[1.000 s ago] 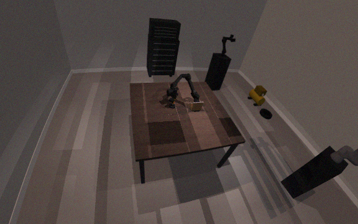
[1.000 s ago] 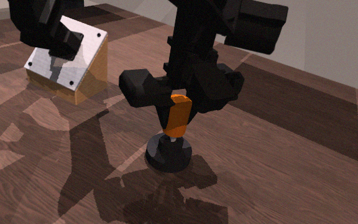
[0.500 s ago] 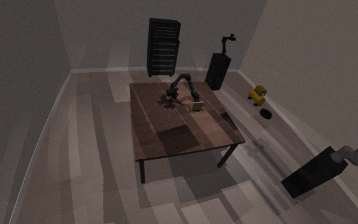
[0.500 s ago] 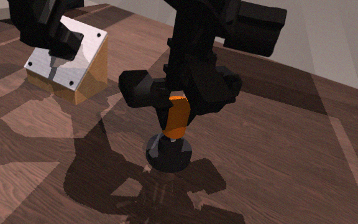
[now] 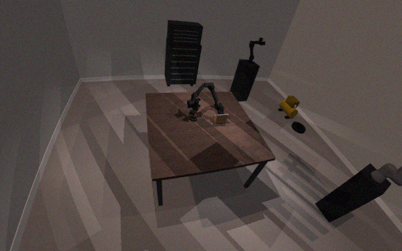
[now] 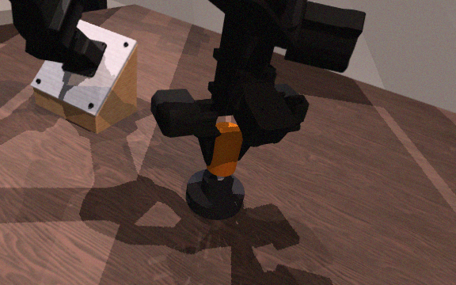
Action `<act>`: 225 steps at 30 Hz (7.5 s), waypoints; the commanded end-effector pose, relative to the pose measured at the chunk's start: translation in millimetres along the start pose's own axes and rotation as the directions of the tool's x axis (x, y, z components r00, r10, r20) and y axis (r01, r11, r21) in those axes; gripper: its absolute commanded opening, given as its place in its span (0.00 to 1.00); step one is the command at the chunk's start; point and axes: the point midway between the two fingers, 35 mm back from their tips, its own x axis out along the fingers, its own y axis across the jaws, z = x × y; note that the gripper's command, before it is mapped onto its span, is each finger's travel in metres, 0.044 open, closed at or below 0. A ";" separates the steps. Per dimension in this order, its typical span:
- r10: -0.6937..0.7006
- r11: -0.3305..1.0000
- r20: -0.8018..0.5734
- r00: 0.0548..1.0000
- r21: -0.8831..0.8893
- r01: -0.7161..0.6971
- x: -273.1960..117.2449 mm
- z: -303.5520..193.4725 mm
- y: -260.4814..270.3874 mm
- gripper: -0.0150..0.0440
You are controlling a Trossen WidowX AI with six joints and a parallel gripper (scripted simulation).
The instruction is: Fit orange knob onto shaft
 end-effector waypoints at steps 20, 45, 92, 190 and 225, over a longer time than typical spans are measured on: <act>-0.001 0.976 0.001 1.000 0.216 0.000 -0.4 -0.2 -0.2 0.25; -0.001 0.954 0.001 1.000 0.301 0.000 -3.9 1.5 -0.2 0.25; -0.001 0.804 0.001 1.000 0.595 0.000 -2.3 -0.2 0.2 0.25; -0.001 0.772 0.002 1.000 0.636 0.000 1.6 0.4 -0.4 0.25; -0.001 0.783 0.002 1.000 0.622 0.000 1.5 0.4 -0.4 0.25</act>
